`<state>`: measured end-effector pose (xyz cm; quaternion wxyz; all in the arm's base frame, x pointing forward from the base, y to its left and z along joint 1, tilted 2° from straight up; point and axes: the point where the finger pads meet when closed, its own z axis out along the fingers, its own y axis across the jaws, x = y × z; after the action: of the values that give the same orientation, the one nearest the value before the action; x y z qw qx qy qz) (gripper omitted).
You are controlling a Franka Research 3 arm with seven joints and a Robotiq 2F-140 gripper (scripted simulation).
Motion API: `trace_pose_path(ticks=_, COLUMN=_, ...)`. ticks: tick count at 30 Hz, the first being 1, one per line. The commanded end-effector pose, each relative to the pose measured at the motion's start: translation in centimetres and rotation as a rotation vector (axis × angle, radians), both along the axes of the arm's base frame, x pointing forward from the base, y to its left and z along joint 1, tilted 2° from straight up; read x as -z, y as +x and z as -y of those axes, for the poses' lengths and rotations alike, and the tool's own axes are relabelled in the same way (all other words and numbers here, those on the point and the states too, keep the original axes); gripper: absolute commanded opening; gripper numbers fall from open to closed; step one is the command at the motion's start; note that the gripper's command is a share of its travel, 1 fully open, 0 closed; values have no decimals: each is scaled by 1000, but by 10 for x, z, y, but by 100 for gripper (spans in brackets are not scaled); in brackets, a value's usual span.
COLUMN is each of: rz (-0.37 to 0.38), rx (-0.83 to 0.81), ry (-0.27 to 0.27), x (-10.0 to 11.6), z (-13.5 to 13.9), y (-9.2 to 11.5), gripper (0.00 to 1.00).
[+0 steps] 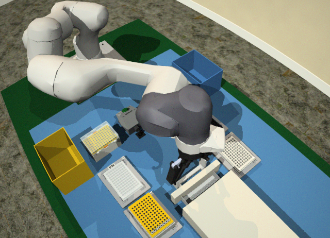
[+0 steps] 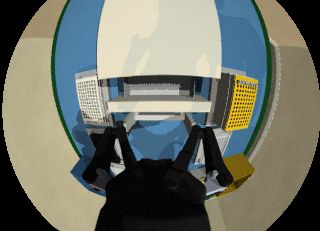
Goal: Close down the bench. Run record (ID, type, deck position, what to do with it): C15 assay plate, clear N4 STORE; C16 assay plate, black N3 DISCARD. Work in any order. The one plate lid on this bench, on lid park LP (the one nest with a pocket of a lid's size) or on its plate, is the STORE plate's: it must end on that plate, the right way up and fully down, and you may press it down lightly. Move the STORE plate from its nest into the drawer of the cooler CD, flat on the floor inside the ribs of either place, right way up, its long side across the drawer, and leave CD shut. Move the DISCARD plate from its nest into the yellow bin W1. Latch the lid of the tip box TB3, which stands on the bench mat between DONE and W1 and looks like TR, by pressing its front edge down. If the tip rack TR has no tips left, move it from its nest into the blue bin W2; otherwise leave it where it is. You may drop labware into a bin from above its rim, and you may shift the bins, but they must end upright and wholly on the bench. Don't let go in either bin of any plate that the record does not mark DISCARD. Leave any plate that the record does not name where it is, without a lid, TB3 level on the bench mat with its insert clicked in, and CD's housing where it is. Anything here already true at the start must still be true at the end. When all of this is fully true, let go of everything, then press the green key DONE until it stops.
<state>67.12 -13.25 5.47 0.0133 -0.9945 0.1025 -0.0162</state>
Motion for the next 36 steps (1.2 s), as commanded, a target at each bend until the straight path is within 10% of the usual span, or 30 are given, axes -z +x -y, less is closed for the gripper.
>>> trace_pose_path(ticks=1, rz=-5, rx=1, ry=-2, x=2, z=-1, y=-3, gripper=0)
trace_pose_path(ticks=36, rz=-5, rx=1, ry=-2, x=2, z=-5, y=-26, gripper=0)
